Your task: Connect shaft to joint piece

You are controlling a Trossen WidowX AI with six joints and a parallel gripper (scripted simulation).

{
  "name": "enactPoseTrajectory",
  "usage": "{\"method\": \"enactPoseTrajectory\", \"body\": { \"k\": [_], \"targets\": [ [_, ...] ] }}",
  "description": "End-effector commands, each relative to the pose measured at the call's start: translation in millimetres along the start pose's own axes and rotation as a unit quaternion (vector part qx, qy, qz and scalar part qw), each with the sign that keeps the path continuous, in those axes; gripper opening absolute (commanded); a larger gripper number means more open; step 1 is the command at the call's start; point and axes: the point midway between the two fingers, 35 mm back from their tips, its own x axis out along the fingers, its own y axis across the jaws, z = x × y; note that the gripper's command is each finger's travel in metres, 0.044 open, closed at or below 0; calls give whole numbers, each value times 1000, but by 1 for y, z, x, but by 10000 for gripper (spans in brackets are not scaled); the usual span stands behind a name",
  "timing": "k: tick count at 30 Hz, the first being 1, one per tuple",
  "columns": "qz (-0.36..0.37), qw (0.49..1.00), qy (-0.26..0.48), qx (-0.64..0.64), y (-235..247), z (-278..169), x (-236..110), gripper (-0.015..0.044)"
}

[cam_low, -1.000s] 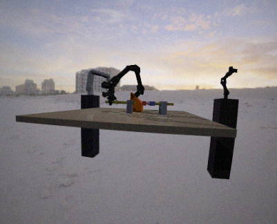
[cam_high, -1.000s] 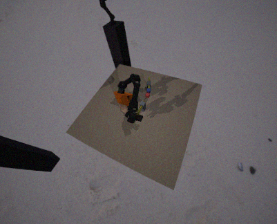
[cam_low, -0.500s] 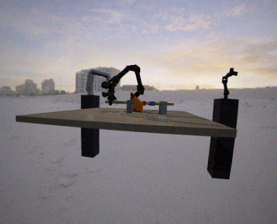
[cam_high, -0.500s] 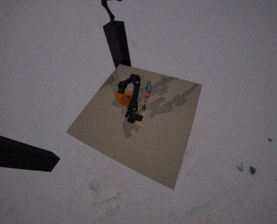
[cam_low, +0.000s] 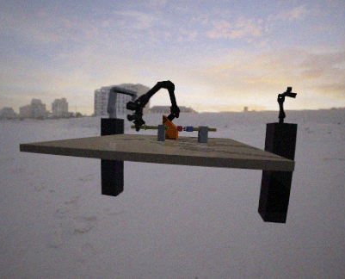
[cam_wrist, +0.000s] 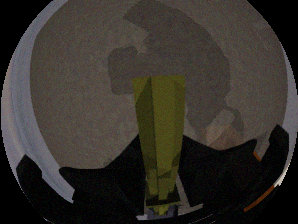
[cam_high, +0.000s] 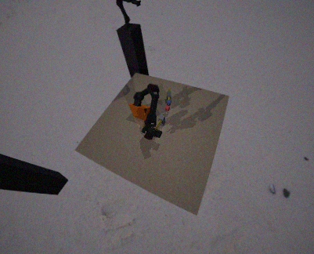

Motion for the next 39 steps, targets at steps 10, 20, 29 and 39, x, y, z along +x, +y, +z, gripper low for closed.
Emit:
{"method": "enactPoseTrajectory", "body": {
  "k": [10, 20, 29, 39],
  "targets": [
    [0, 1000, 0, 0, 0, 0, 0, 67],
    [0, 1000, 0, 0, 0, 0, 0, 67],
    [-32, 999, 1, 1, 0, -2, 1, 67],
    [-63, 998, 1, 1, 0, -4, 1, 67]
  ]
}}
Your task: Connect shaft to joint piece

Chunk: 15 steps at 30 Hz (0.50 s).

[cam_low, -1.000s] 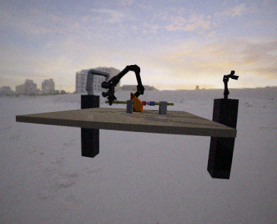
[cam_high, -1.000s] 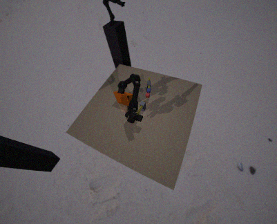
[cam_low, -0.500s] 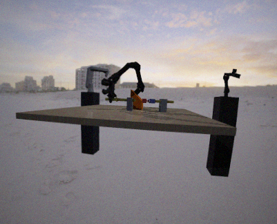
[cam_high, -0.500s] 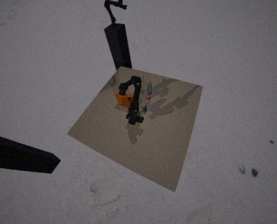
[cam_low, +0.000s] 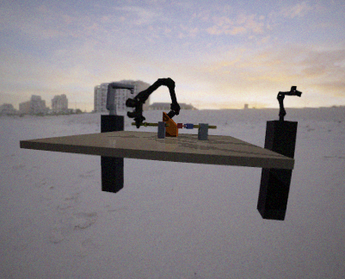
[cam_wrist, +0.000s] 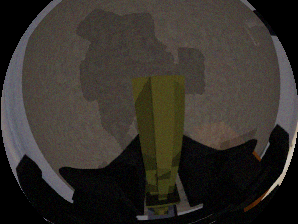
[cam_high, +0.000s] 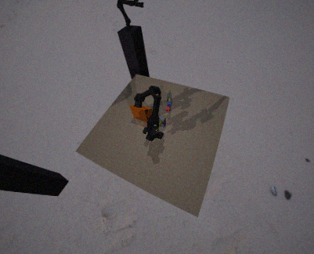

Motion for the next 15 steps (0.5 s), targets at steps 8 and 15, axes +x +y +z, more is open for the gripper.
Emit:
{"method": "enactPoseTrajectory", "body": {
  "k": [8, 15],
  "targets": [
    [-19, 1000, 0, 0, 0, -1, 0, 54],
    [-19, 1000, 0, 0, 0, -1, 0, 0]
  ]
}}
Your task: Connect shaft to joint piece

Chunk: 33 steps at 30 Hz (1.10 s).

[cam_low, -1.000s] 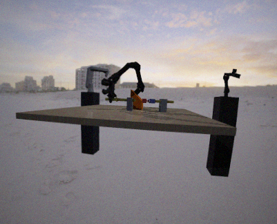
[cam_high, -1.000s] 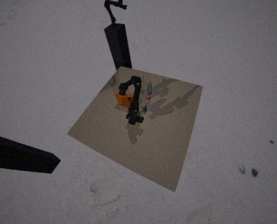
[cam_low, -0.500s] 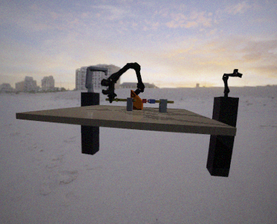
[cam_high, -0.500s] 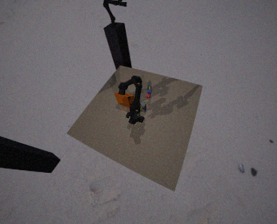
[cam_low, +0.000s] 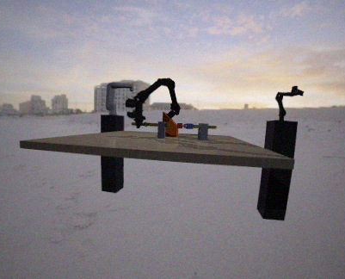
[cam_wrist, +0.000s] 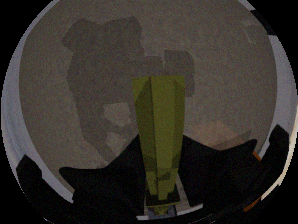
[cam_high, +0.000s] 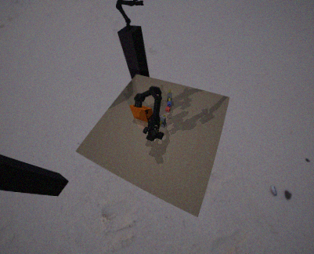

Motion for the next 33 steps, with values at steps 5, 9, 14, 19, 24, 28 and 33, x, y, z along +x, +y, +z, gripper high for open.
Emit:
{"method": "enactPoseTrajectory", "body": {
  "k": [5, 9, 14, 19, 24, 28, 33],
  "targets": [
    [-1, 1000, 0, 0, 0, -2, 0, 0],
    [-5, 1000, 0, 1, 0, -8, 0, 0],
    [-9, 1000, 1, 1, 0, -15, 0, 0],
    [-11, 1000, 1, 1, 1, -22, 0, 0],
    [-12, 1000, 1, 1, 1, -30, 1, 0],
    [-12, 1000, 2, 1, 1, -35, 1, 0],
    [-12, 1000, 2, 1, 1, -43, 1, 0]
  ]
}}
